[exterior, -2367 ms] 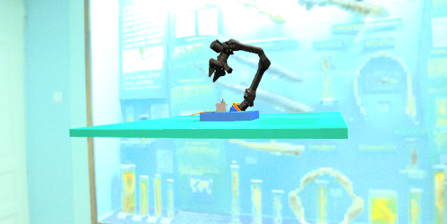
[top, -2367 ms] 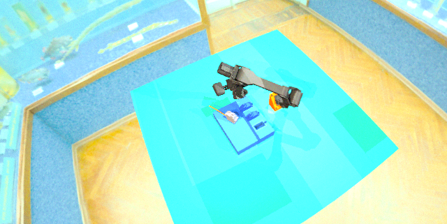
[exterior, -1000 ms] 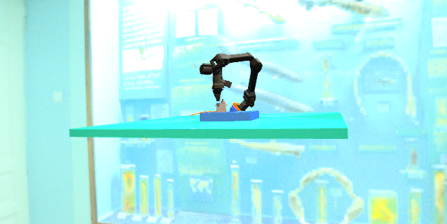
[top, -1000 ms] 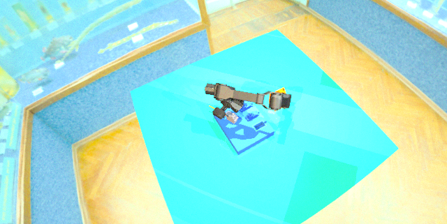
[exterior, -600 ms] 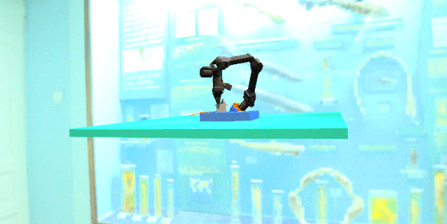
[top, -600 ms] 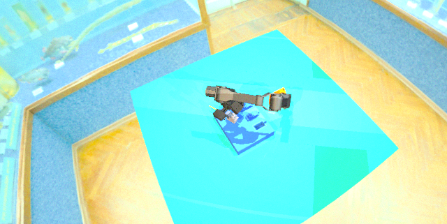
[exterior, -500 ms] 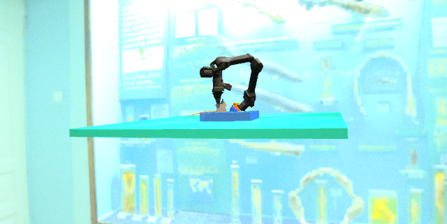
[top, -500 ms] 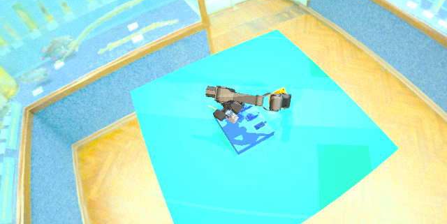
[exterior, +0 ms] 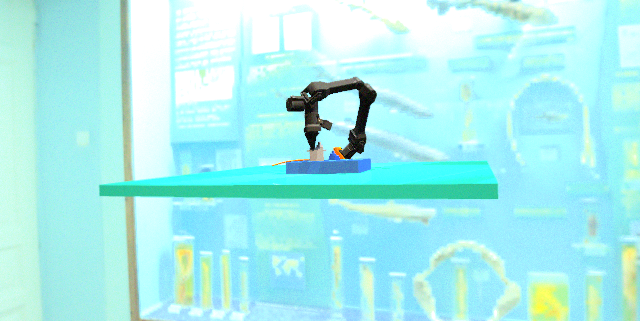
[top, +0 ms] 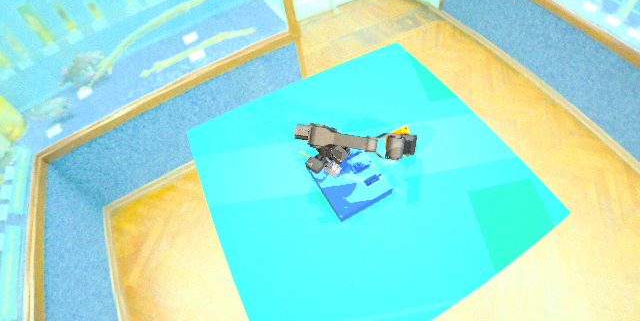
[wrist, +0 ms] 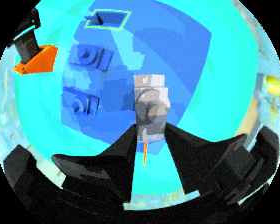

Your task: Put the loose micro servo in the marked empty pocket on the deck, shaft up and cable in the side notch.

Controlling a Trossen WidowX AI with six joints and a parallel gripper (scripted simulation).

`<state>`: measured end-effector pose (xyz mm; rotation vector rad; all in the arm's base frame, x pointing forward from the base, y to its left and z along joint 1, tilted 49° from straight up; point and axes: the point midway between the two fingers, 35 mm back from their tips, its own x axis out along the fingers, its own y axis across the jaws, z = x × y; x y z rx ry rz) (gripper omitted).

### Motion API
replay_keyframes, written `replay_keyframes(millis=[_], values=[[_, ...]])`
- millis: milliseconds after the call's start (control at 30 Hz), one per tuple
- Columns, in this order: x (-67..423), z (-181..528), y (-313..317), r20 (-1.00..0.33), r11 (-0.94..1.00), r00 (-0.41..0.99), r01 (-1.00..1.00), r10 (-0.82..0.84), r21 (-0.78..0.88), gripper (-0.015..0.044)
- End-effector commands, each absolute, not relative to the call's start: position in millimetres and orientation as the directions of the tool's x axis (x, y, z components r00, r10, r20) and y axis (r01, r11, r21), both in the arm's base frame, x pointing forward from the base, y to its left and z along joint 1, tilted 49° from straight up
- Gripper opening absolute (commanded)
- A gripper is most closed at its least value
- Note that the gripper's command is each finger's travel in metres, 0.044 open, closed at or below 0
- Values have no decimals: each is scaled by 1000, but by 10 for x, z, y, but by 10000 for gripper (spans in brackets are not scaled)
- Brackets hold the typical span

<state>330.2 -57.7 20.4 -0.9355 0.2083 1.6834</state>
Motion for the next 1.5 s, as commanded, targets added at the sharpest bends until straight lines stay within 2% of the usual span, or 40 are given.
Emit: replay_keyframes(millis=[0,267,967,1467], values=[[3308,232,-602,-669,-338,-40,-884,743,-323,0],[3284,427,-774,-669,-338,-40,-884,742,-322,0],[3087,376,-831,-669,-338,-41,-885,742,-321,0],[3019,964,-300,-666,-337,-42,-885,745,-321,0]])
